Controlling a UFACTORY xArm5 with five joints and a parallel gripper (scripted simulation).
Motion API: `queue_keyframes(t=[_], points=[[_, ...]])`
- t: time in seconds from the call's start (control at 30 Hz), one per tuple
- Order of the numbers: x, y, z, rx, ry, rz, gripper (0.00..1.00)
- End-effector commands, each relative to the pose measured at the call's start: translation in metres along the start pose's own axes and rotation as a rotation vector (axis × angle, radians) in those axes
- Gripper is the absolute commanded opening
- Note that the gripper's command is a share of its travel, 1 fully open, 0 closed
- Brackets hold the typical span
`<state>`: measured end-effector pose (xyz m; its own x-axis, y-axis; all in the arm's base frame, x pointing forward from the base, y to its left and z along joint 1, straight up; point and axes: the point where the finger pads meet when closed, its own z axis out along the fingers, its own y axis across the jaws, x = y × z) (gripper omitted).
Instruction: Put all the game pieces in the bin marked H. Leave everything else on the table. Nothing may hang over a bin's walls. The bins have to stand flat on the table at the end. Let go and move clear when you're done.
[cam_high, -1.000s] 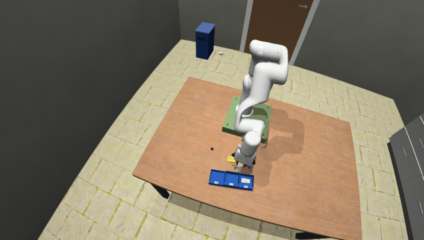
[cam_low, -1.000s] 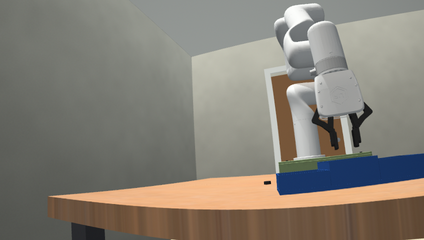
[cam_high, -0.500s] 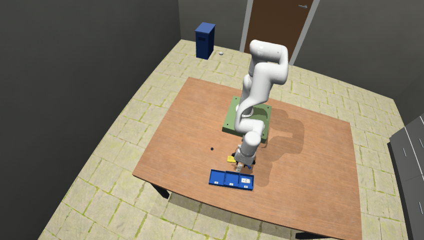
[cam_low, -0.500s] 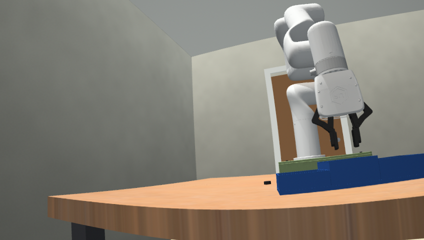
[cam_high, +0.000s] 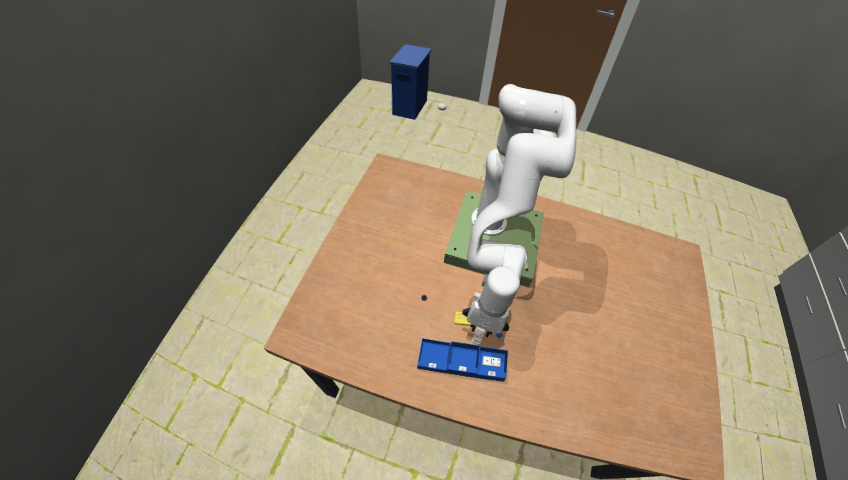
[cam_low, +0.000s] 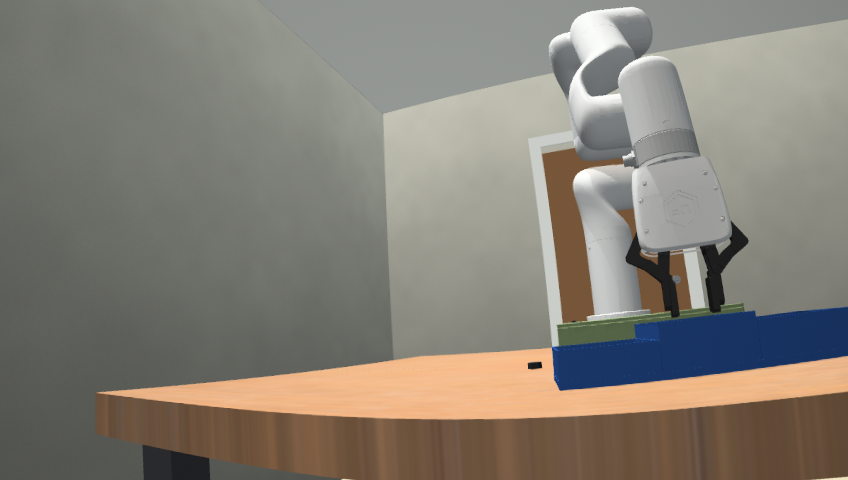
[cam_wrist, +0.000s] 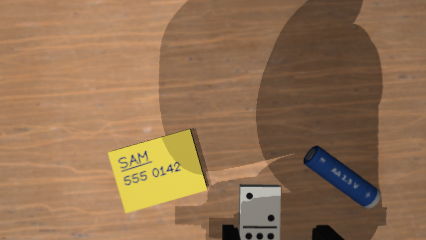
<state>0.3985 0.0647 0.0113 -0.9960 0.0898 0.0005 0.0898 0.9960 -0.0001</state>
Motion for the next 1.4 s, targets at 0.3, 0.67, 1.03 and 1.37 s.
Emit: queue_keyframes(t=[0.3,0.67,1.03,1.37], points=[[-0.003,0.001,0.034,-0.001,-0.005,0.0,0.42],[-0.003,0.001,0.044,-0.001,-0.004,0.0,0.42],[-0.003,0.001,0.046,-0.001,-0.004,0.0,0.42],[-0.003,0.001,0.046,-0.001,-0.004,0.0,0.21]])
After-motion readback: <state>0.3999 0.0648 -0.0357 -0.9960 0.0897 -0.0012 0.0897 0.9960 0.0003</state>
